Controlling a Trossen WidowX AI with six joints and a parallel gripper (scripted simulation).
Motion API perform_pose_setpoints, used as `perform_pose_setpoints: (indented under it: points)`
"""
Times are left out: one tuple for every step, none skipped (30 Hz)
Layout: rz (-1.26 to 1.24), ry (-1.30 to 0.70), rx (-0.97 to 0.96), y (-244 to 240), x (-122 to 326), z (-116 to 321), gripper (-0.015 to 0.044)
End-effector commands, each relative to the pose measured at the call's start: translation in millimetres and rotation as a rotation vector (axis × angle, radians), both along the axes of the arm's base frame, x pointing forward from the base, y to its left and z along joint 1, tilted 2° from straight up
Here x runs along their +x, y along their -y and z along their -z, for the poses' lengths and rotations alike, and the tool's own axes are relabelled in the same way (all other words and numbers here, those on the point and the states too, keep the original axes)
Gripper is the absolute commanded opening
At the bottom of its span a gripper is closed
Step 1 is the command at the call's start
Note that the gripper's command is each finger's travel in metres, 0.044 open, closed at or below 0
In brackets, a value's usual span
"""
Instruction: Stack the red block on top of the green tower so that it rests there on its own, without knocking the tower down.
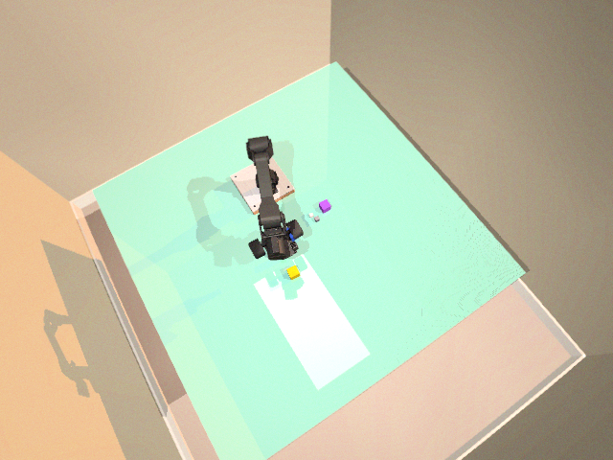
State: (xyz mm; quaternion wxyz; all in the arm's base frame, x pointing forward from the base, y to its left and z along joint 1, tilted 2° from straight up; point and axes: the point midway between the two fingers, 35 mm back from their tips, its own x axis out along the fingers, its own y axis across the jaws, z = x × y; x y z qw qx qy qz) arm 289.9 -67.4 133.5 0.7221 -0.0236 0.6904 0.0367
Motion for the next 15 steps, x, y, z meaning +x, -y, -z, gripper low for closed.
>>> perform_pose_setpoints:
  points:
    - [-0.009, -0.008, 0.005, 0, -2, 13, 0.0]
    - [-0.009, -0.008, 0.005, 0, -2, 18, 0.0]
    - [-0.009, -0.008, 0.005, 0, -2, 22, 0.0]
    - [-0.009, -0.008, 0.005, -1, -1, 26, 0.0]
    - [-0.009, -0.008, 0.005, -1, -1, 31, 0.0]
    - [-0.009, -0.008, 0.005, -1, -2, 35, 0.0]
    - [-0.009, -0.008, 0.005, -2, -2, 38, 0.0]
    - [-0.009, -0.008, 0.005, -2, -2, 40, 0.0]
    - [-0.009, -0.008, 0.005, -2, -2, 41, 0.0]
    - [-0.009, -0.008, 0.005, -2, -2, 42, 0.0]
    - [-0.009, -0.008, 0.005, -2, -2, 43, 0.0]
    - [-0.009, -0.008, 0.005, -3, -1, 45, 0.0]
    - [-0.009, -0.008, 0.005, -3, -1, 48, 0.0]
    - [-0.009, -0.008, 0.005, -3, -1, 51, 0.0]
    - [-0.009, -0.008, 0.005, -3, -1, 55, 0.0]
